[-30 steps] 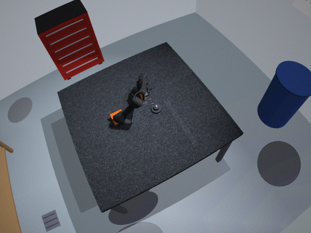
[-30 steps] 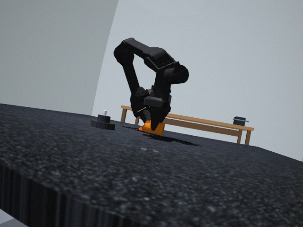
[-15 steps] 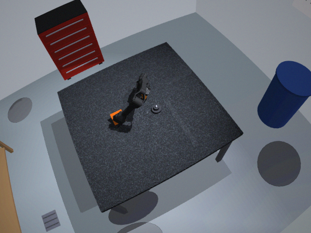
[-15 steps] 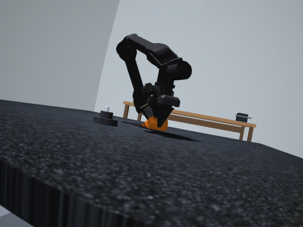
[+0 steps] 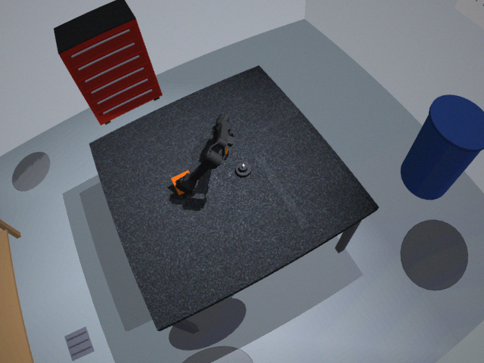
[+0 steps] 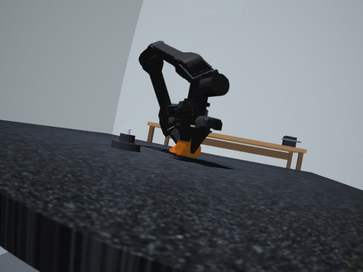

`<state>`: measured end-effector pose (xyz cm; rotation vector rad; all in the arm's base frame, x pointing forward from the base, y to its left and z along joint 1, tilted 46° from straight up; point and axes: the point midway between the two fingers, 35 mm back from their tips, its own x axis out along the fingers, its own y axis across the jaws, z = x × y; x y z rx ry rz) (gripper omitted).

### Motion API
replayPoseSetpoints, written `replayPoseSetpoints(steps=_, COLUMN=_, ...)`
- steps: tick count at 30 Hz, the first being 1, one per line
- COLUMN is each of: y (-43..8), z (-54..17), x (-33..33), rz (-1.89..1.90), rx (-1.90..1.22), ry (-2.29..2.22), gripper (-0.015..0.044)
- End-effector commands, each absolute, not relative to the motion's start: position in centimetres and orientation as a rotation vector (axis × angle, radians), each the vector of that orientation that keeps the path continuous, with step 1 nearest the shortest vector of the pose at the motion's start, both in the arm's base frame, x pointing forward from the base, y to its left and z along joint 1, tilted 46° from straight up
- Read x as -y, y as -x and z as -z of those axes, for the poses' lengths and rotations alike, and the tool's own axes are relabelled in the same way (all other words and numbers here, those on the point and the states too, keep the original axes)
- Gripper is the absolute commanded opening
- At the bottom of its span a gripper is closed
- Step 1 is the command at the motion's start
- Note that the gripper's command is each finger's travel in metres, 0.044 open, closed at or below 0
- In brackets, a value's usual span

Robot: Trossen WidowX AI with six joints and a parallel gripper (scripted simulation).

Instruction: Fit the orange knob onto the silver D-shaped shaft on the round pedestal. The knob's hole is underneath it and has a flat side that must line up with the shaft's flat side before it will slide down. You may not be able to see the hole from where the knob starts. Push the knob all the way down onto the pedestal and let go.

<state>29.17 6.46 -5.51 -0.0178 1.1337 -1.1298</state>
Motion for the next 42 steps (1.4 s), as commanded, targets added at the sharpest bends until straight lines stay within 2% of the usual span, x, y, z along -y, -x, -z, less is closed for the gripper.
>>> replayPoseSetpoints(steps=1, y=-29.20, z=5.45, x=-6.58, rz=1.057, rx=-1.202, ry=0.109, gripper=0.0179)
replayPoseSetpoints(steps=42, y=-29.21, z=5.45, x=-6.58, rz=0.373, rx=-1.629, ry=0.871, gripper=0.0179)
